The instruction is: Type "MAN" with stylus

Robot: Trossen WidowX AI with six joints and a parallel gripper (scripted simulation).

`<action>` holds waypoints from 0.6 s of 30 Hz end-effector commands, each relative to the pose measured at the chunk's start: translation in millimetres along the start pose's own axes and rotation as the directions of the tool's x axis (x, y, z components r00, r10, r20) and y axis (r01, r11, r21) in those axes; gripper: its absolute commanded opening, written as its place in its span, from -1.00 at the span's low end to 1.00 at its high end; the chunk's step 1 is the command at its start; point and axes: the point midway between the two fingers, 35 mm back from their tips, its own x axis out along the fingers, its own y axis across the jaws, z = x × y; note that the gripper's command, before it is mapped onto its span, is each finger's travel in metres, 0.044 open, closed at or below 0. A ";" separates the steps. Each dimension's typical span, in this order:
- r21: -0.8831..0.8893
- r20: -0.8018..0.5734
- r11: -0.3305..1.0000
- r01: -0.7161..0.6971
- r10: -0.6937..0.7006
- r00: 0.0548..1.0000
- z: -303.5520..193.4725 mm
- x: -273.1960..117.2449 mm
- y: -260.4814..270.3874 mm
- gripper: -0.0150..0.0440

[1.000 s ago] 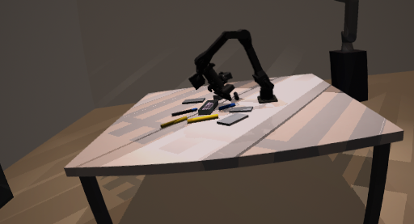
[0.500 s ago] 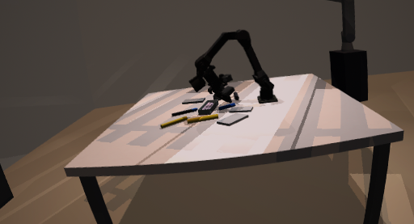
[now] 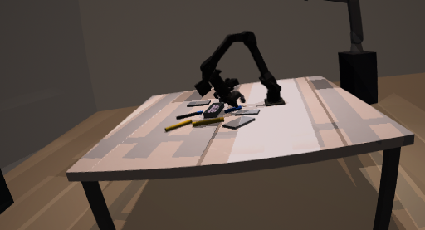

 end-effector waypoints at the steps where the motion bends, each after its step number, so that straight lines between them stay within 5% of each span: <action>1: 0.003 0.003 1.000 0.004 -0.004 1.000 -1.2 4.1 -0.8 0.02; 12: 0.003 0.003 1.000 0.004 -0.004 1.000 -4.0 9.0 -0.8 0.02; 18: 0.000 0.002 1.000 0.001 -0.001 1.000 -3.6 7.4 -0.1 -0.45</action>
